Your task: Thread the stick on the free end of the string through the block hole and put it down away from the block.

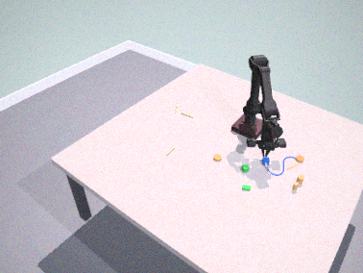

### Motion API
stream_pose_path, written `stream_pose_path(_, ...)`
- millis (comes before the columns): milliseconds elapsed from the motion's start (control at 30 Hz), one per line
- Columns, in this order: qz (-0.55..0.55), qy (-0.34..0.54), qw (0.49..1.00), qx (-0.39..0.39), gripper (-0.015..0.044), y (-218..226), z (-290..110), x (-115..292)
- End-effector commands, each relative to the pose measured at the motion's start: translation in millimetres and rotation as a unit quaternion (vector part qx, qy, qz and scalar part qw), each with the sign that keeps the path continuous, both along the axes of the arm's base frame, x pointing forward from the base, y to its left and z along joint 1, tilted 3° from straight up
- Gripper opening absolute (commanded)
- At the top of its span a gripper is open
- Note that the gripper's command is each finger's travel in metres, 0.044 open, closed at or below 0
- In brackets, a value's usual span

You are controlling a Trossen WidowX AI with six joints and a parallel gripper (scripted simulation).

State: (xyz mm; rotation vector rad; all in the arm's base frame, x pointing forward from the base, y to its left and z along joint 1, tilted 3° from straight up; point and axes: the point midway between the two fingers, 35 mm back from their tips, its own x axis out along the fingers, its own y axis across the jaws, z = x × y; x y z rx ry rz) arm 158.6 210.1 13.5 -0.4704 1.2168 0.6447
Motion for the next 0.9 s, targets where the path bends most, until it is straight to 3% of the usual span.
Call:
stream_pose_path(0,-0.001,-0.003,1.0,0.003,0.0,0.2,0.0,-0.2)
stream_pose_path(867,-0.004,-0.016,1.0,0.022,0.0,-10.5,-2.5,-12.5)
